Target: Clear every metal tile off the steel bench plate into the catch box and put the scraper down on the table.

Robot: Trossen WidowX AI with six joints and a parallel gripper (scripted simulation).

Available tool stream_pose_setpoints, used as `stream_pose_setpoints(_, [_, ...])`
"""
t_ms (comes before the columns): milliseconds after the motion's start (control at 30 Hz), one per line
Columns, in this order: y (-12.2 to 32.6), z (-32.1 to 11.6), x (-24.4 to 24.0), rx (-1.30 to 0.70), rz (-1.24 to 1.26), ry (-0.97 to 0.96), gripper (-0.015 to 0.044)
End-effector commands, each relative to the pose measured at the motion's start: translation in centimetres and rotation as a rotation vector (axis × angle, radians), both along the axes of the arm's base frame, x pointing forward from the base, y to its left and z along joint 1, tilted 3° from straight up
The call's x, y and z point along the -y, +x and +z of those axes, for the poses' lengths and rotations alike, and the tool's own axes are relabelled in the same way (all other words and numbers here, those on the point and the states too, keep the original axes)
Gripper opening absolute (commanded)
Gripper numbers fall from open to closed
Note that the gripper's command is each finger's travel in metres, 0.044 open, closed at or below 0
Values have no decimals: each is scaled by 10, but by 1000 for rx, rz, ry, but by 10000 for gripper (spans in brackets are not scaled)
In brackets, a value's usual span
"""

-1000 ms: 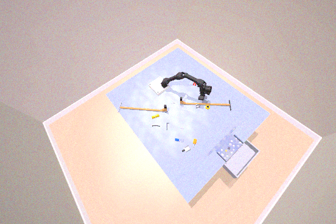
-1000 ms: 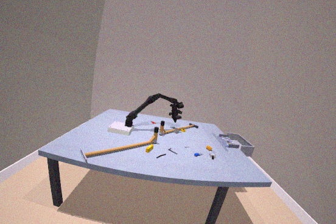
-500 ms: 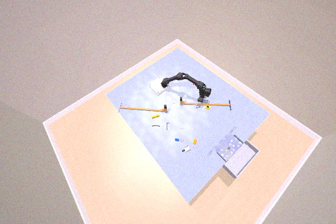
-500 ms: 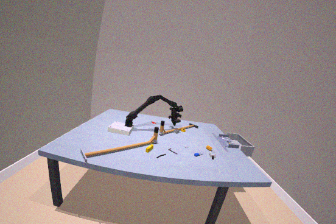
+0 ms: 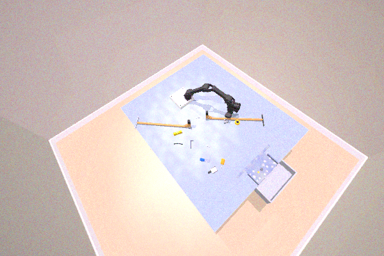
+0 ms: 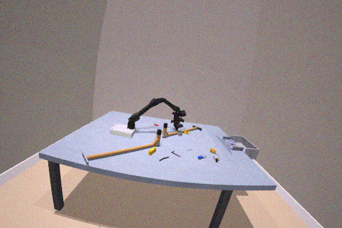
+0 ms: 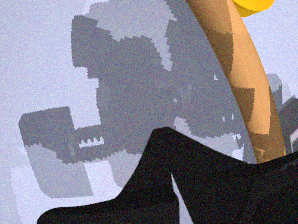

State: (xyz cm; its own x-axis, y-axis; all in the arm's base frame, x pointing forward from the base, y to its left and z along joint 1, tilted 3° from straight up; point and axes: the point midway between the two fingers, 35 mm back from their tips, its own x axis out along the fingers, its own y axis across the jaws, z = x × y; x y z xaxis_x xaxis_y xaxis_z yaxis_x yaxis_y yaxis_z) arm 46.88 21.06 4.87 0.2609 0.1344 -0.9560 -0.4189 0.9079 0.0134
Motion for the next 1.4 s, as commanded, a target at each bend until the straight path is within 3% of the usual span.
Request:
stream_pose_setpoints(0, [3, 0, 1, 1, -4, 5, 0])
stream_pose_setpoints(1367, [35, 2, 27, 8, -3, 4, 0])
